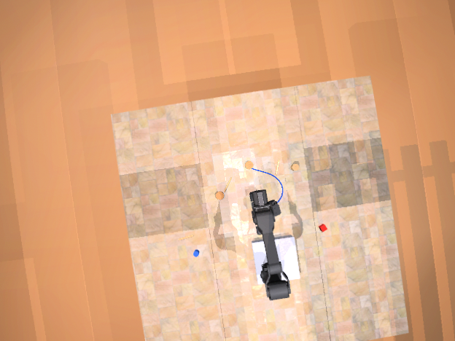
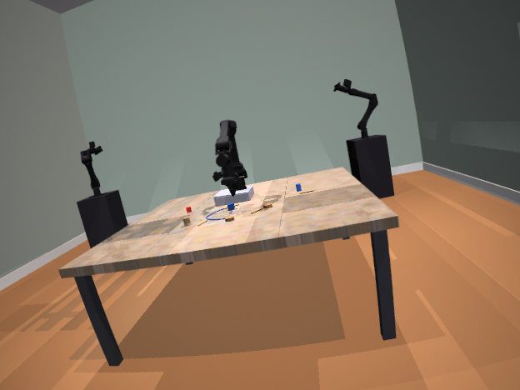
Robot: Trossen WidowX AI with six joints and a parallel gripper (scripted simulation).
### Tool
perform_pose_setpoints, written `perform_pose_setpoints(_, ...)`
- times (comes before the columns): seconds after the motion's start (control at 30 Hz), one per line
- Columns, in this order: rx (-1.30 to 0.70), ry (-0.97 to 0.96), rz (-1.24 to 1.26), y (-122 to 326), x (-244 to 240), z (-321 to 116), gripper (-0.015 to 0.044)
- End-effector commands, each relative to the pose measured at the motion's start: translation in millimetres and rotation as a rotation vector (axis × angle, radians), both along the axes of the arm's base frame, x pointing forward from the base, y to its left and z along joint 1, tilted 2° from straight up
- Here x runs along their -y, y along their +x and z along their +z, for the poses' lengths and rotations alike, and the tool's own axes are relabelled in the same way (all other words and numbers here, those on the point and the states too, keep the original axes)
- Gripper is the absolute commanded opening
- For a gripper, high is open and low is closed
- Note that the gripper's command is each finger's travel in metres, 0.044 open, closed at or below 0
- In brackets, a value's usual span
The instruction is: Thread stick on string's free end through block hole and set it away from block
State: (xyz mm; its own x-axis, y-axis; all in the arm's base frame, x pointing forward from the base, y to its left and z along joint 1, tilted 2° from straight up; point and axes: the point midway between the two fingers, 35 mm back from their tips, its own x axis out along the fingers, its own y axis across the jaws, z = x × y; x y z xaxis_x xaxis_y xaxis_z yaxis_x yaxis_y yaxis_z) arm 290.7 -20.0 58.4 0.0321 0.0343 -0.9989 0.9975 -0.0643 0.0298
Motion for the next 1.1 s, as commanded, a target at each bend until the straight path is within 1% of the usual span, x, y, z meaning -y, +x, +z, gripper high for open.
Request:
perform_pose_setpoints(0.0, -0.010, 0.006, -0.006, -1, -1, -10, 0.0123)
perform_pose_setpoints(1.07, -0.010, 0.006, -0.006, -3, -4, -58, 0.0123)
